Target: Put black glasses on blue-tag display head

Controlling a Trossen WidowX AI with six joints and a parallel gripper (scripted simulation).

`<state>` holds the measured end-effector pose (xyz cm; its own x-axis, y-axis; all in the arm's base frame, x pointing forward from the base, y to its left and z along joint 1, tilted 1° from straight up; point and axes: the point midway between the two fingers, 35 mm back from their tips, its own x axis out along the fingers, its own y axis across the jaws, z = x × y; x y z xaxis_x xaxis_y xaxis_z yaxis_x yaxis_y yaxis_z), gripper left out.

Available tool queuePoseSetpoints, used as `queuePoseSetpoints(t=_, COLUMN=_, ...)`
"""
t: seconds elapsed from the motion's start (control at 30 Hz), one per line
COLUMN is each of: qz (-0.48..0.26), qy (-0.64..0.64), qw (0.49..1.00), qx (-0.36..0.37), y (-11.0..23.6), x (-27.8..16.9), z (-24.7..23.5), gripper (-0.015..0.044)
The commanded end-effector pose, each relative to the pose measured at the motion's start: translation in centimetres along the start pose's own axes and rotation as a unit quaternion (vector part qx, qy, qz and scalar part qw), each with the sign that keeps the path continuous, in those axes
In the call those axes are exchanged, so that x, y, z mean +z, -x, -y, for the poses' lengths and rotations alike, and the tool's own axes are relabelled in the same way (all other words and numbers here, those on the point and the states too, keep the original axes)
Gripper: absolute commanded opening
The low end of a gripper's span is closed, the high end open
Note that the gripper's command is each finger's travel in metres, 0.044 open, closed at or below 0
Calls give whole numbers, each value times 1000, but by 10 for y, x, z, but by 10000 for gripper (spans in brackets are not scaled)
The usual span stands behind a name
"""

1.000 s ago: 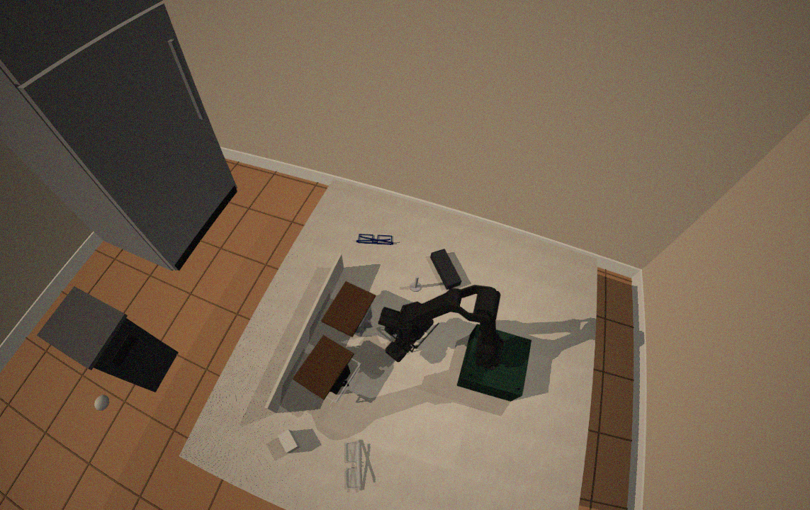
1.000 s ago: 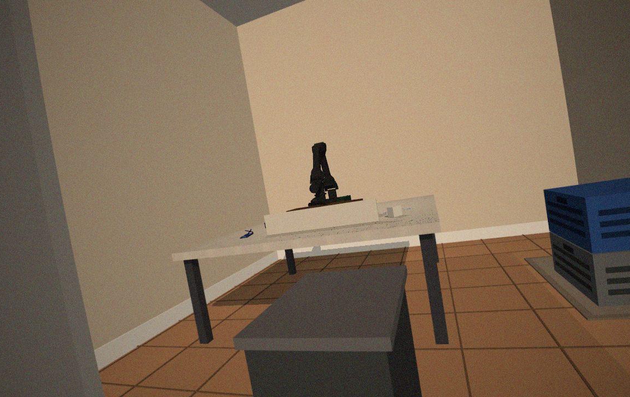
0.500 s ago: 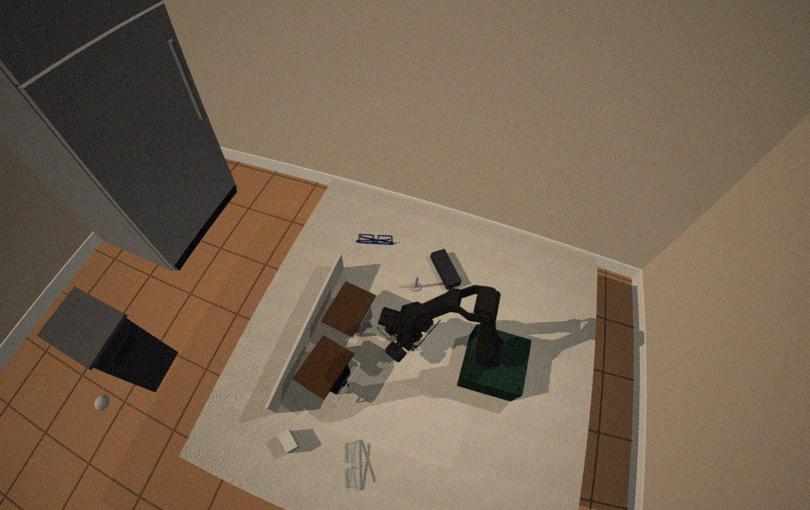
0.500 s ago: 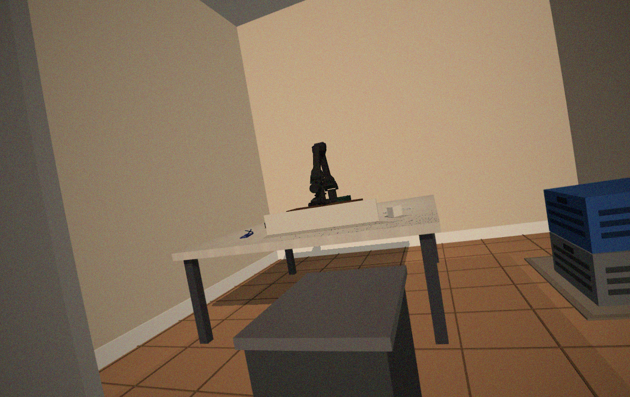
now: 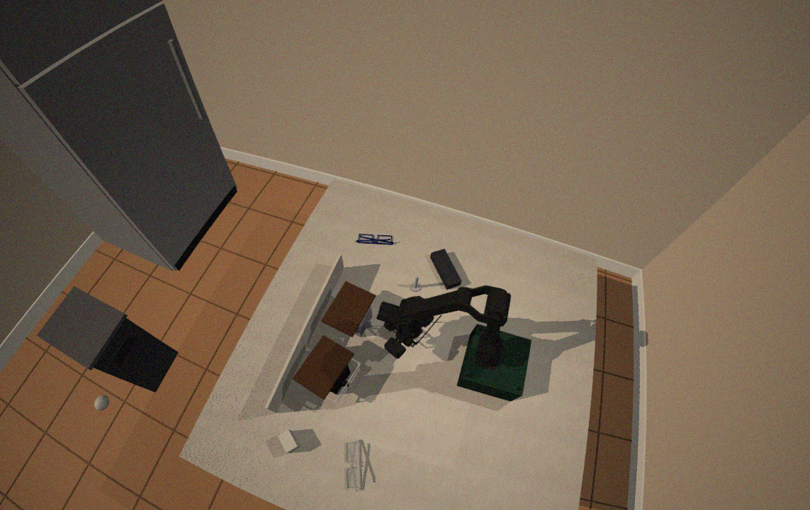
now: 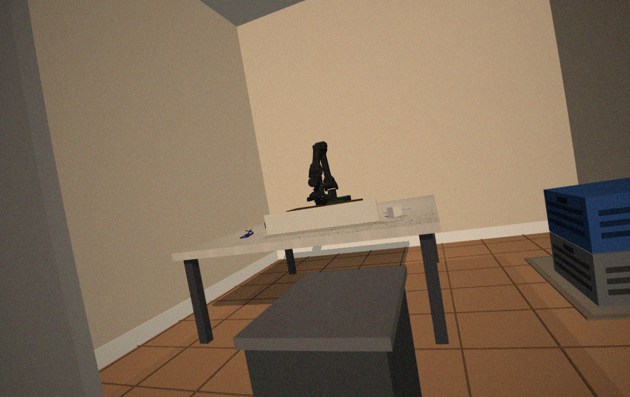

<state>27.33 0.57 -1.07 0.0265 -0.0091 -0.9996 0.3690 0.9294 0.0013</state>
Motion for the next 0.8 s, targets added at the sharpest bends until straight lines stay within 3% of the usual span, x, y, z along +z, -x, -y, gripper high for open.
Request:
queuePoseSetpoints(t=0.0, qz=1, qy=1, qw=1000, qx=1, y=30, x=2, z=0, gripper=0)
queuePoseSetpoints(t=0.2, qz=1, qy=1, qw=1000, qx=2, y=64, x=3, z=1, gripper=0)
queuePoseSetpoints(t=0.77, qz=2, qy=1, qw=1000, qx=0, y=66, x=37, z=43, gripper=0)
